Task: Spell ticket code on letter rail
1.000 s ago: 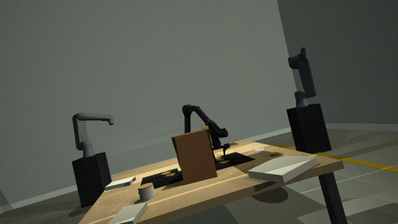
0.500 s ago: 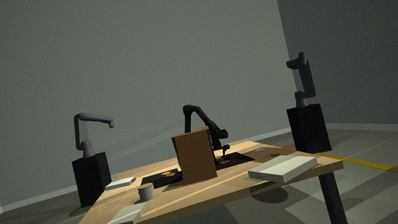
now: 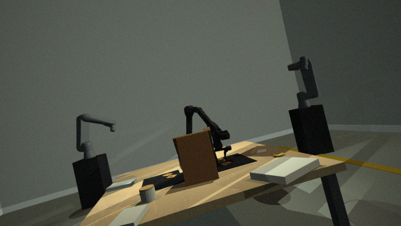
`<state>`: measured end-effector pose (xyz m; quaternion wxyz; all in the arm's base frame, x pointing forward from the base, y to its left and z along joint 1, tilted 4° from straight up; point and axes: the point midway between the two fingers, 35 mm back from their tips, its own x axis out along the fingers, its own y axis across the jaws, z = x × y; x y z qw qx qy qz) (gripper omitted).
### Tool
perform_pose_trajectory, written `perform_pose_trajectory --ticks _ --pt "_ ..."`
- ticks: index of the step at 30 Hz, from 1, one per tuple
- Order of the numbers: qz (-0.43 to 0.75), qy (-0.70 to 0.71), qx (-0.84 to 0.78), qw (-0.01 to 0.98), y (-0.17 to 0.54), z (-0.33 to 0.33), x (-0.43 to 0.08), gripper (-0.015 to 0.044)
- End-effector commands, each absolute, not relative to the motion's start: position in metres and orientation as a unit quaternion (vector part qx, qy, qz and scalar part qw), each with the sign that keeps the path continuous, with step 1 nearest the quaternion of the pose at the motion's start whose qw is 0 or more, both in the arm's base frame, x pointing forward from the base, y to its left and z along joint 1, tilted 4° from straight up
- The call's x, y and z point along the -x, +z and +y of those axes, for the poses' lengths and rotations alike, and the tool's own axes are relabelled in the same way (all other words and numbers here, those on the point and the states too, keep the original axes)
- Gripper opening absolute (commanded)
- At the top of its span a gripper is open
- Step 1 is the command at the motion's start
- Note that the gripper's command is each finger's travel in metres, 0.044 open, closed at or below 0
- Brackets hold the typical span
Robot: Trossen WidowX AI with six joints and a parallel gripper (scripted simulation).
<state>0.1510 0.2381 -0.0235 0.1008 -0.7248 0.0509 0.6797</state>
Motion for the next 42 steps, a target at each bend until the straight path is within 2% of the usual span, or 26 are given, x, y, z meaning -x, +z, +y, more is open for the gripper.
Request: perform_pose_trajectory --ticks 1,2,42 --pt "0.05 0.677 0.727 0.102 -0.02 0.238 -0.151 0.0024" --pt "0.05 0.677 0.727 0.102 -0.02 0.238 -0.151 0.0" --pt "0.05 0.678 0.727 0.102 -0.008 0.236 -0.144 0.0"
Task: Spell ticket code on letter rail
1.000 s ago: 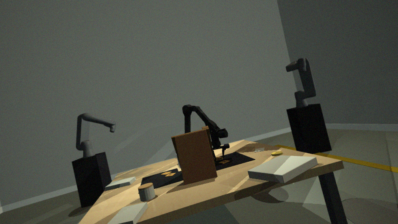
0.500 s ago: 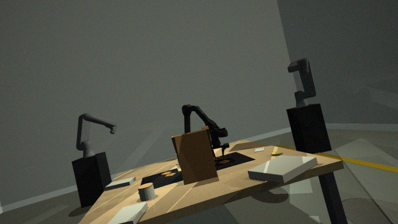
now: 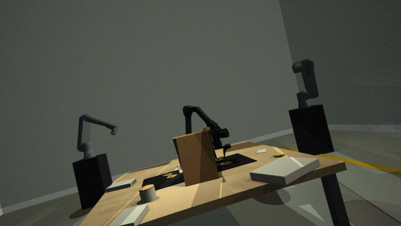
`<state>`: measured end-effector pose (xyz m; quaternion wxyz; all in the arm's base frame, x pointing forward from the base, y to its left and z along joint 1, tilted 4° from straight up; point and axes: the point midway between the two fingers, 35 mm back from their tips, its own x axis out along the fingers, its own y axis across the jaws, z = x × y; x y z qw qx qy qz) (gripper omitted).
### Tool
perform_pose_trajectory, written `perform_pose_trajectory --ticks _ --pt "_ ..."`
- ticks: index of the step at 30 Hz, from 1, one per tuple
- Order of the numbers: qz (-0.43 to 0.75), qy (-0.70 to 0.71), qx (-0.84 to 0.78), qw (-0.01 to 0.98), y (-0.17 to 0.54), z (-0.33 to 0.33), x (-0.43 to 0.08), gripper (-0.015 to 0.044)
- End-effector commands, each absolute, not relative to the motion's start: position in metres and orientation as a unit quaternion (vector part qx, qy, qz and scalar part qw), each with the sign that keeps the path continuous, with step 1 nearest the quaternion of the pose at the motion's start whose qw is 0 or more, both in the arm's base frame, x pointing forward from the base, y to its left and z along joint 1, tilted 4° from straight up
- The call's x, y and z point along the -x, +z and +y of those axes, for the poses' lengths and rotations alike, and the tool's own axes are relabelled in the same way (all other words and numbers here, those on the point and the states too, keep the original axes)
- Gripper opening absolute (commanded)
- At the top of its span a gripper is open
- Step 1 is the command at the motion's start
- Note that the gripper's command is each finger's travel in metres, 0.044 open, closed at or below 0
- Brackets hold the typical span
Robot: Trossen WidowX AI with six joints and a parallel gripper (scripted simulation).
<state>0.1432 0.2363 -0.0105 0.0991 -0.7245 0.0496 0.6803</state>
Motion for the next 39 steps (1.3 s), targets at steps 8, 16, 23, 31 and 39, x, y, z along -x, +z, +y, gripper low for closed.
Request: perform_pose_trajectory --ticks 8,16,23,31,39 --pt "0.05 0.678 0.727 0.102 -0.005 0.236 -0.143 0.0" --pt "0.05 0.678 0.727 0.102 -0.003 0.235 -0.142 0.0" --pt "0.05 0.678 0.727 0.102 0.0 0.235 -0.141 0.0" --pt "0.05 0.678 0.727 0.102 0.002 0.234 -0.141 0.0" --pt "0.05 0.678 0.727 0.102 0.005 0.234 -0.14 0.0"
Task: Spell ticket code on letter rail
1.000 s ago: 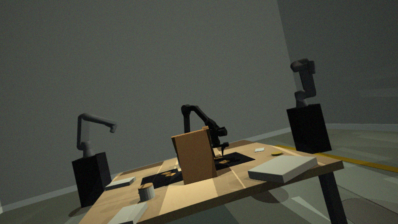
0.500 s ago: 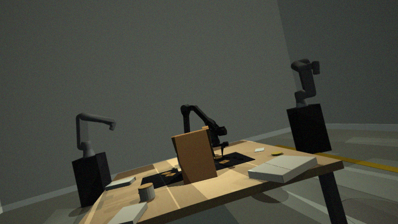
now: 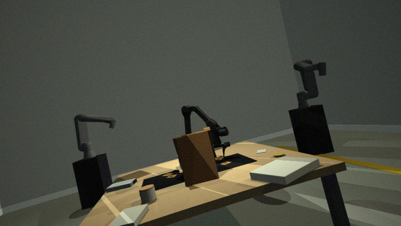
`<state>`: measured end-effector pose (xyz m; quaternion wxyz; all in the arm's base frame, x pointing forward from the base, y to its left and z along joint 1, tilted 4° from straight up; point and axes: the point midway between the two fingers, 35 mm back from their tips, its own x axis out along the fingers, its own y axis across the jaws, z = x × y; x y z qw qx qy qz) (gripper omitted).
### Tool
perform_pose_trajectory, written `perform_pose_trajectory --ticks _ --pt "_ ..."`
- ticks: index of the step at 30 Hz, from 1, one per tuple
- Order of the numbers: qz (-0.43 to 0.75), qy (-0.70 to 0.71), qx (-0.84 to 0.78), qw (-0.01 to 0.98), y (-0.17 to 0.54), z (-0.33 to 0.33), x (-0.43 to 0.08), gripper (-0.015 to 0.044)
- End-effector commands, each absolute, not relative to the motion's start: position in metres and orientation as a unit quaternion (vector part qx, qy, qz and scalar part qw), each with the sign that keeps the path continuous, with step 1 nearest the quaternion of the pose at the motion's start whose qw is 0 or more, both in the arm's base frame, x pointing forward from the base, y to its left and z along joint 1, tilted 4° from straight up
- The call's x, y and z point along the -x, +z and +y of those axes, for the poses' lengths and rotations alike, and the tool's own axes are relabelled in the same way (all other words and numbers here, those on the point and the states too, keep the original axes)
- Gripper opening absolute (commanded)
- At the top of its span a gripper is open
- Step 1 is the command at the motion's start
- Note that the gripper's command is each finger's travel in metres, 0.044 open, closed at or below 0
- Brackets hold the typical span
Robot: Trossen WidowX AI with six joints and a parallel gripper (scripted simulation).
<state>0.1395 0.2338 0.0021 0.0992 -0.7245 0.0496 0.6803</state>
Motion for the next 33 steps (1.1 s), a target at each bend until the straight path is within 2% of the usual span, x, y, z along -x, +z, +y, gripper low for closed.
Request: perform_pose_trajectory --ticks 1,33 --pt "0.05 0.68 0.724 0.1 0.002 0.234 -0.14 0.0" --pt "0.116 0.648 0.685 0.312 0.036 0.243 -0.178 0.0"
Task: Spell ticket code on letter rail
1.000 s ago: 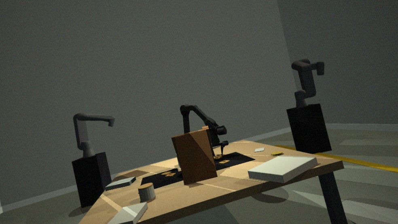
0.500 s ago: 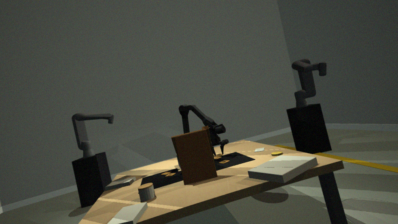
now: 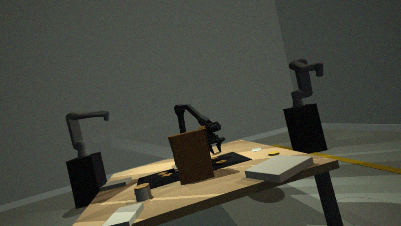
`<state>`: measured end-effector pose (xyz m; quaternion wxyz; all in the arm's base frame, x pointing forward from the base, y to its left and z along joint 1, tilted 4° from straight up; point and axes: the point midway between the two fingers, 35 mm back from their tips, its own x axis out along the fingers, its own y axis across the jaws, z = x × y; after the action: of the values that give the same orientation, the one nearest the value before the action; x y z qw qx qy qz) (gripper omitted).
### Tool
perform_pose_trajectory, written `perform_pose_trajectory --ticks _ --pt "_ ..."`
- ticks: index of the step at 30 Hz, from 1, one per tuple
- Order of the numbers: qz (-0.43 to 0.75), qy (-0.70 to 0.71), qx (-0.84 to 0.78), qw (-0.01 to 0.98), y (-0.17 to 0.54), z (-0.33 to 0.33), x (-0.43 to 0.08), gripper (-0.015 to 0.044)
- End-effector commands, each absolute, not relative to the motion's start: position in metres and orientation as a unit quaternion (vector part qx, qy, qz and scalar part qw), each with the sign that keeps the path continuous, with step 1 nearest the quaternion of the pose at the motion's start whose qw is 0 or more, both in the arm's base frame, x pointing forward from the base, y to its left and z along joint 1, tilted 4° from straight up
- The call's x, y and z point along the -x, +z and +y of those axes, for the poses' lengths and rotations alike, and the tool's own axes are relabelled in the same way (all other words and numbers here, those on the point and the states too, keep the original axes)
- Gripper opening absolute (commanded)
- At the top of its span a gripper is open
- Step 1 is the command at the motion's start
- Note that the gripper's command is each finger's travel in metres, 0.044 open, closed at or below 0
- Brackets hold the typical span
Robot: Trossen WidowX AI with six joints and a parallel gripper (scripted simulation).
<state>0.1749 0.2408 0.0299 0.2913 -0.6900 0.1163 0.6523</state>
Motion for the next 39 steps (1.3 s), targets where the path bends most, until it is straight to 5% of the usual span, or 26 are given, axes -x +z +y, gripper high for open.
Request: perform_pose_trajectory --ticks 1,39 --pt "0.118 0.647 0.683 0.319 0.037 0.243 -0.18 0.0" --pt "0.175 0.578 0.575 0.552 0.089 0.239 -0.229 0.0"
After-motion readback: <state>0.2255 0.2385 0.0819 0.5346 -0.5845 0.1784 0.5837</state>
